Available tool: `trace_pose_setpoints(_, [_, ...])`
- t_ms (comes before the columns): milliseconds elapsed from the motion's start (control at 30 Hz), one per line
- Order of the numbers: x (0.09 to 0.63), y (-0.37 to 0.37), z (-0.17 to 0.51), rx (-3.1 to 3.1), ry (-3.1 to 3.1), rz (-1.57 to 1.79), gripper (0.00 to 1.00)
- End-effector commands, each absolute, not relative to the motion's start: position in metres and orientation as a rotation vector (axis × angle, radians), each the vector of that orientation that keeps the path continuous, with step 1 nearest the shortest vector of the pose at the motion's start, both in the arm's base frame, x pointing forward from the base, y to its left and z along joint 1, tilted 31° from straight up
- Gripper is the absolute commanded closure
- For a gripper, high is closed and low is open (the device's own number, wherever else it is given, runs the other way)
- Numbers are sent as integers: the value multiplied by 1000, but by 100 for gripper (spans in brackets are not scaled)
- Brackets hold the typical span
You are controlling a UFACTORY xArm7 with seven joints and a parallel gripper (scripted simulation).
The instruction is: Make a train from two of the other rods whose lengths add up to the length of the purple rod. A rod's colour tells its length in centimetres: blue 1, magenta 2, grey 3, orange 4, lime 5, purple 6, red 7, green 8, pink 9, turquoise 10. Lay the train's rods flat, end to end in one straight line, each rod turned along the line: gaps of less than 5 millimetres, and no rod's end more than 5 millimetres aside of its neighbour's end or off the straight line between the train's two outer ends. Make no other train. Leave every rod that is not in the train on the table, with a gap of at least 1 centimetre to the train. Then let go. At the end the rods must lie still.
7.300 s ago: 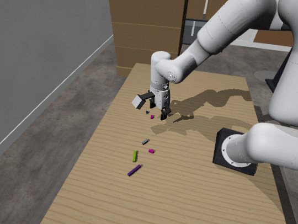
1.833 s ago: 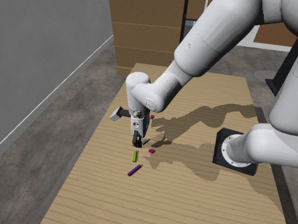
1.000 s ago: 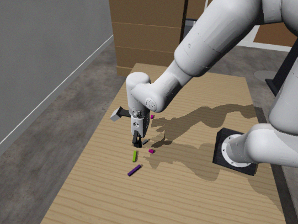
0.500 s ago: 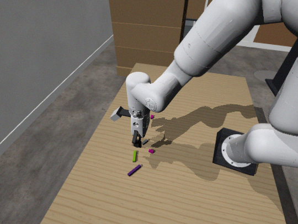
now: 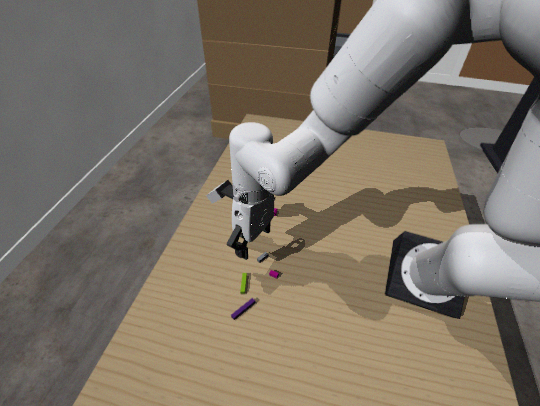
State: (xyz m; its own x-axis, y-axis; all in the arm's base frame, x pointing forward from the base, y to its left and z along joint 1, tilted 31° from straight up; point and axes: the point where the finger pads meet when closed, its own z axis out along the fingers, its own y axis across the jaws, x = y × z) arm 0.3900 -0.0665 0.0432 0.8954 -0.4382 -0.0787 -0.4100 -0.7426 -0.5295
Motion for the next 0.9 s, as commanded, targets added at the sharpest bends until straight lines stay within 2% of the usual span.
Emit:
trace_pose_setpoints(0, [394, -76, 40, -2438, 814, -2, 0])
trace_pose_setpoints(867, [401, -111, 22, -2052, 1531, 241, 0])
